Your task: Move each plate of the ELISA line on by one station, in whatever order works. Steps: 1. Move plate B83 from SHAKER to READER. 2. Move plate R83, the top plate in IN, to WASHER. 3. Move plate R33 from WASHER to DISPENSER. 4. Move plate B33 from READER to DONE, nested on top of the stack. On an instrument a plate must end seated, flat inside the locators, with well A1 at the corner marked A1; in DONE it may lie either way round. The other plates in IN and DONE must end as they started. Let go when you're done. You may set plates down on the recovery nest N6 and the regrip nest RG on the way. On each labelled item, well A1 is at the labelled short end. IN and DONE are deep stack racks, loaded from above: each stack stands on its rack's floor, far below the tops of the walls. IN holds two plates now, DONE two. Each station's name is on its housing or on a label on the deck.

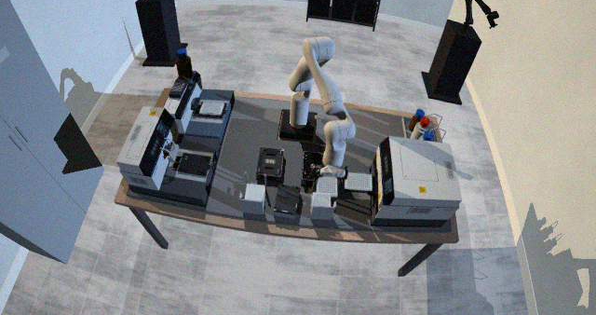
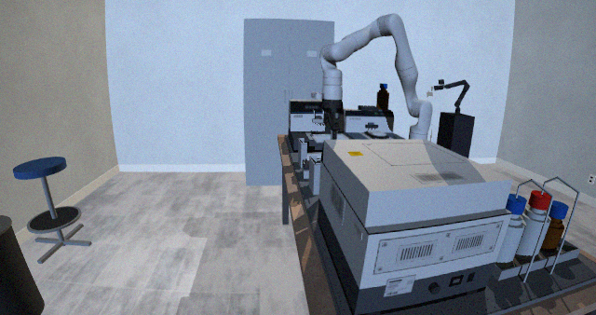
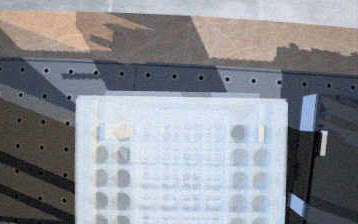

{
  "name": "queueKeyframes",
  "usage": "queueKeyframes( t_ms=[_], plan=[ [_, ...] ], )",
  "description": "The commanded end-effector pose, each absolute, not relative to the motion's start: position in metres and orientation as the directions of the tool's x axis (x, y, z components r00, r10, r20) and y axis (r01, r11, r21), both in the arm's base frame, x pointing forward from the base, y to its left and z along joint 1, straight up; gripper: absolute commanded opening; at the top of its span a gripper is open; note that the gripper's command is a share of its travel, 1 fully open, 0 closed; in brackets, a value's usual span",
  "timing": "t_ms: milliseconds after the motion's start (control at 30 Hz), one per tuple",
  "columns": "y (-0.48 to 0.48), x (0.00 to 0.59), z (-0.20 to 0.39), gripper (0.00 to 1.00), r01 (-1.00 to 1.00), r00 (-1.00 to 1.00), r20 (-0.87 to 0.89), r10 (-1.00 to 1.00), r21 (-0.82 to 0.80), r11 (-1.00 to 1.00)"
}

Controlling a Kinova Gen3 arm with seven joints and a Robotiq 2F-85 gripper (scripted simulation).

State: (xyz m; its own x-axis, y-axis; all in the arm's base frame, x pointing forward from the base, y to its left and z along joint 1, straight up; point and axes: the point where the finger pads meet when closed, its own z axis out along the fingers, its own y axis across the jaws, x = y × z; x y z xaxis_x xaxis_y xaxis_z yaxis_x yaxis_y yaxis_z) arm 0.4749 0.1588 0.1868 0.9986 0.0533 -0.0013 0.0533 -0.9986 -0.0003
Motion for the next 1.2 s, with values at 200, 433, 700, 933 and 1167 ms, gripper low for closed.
queueKeyframes(
  t_ms=[200,433,700,933,1167],
  plan=[
    [0.139,0.472,0.188,0.94,0.123,0.992,0.001,0.123,-0.001,-0.992],
    [0.123,0.469,0.188,0.94,0.181,0.984,0.001,0.181,-0.001,-0.984],
    [0.096,0.465,0.188,0.94,0.214,0.977,0.001,0.214,-0.001,-0.977],
    [0.073,0.461,0.188,0.94,0.293,0.956,0.001,0.293,0.0,-0.956],
    [0.057,0.459,0.188,0.94,0.325,0.946,0.001,0.325,0.0,-0.946]
  ],
)
